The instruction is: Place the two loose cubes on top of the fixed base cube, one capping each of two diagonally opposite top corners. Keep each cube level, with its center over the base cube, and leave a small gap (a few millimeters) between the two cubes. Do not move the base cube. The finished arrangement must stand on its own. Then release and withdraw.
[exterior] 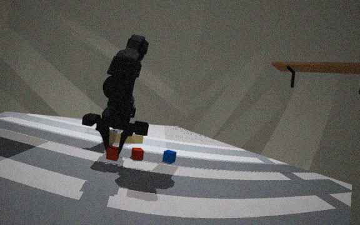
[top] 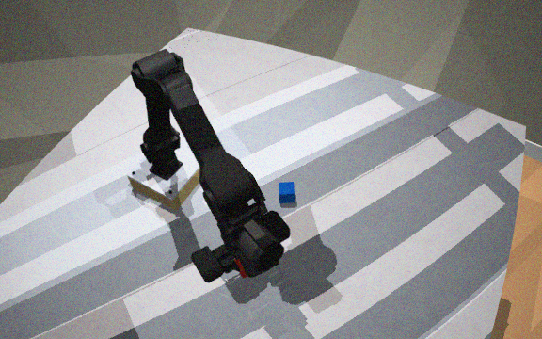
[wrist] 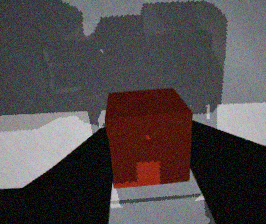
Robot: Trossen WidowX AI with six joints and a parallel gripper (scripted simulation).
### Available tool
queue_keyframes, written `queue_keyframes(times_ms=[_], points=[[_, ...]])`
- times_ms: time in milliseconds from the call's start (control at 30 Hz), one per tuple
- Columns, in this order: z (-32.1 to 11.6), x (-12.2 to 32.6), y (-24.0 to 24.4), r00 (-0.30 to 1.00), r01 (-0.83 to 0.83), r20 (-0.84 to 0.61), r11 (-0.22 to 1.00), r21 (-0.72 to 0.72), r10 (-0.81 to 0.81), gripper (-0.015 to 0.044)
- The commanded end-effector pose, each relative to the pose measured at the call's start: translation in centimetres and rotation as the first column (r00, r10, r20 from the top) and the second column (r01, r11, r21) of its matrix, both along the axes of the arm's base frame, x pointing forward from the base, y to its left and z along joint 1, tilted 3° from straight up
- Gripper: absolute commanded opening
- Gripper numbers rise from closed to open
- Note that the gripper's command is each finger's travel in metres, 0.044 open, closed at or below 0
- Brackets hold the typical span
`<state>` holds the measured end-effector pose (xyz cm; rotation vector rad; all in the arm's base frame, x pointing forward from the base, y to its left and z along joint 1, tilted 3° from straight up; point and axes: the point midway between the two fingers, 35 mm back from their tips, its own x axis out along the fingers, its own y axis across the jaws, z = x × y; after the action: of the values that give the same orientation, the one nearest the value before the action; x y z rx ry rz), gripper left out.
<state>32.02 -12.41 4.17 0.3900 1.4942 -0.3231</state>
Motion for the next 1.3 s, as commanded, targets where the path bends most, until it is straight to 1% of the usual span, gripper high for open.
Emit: queue_keyframes(times_ms=[0, 733, 867, 1267], points=[[1.5, 0.3, -0.2, 1.0, 0.003, 0.011, 1.0, -0.007, -0.003, 0.0105], [8.4, -0.6, -0.1, 1.0, 0.003, 0.011, 1.0, -0.008, -0.003, 0.0105], [8.6, -0.6, 0.1, 1.0, 0.001, 0.011, 1.0, -0.008, -0.001, 0.0105], [8.0, -0.1, 3.9, 0.999, -0.037, 0.011, 0.999, -0.007, 0.037, 0.0105]])
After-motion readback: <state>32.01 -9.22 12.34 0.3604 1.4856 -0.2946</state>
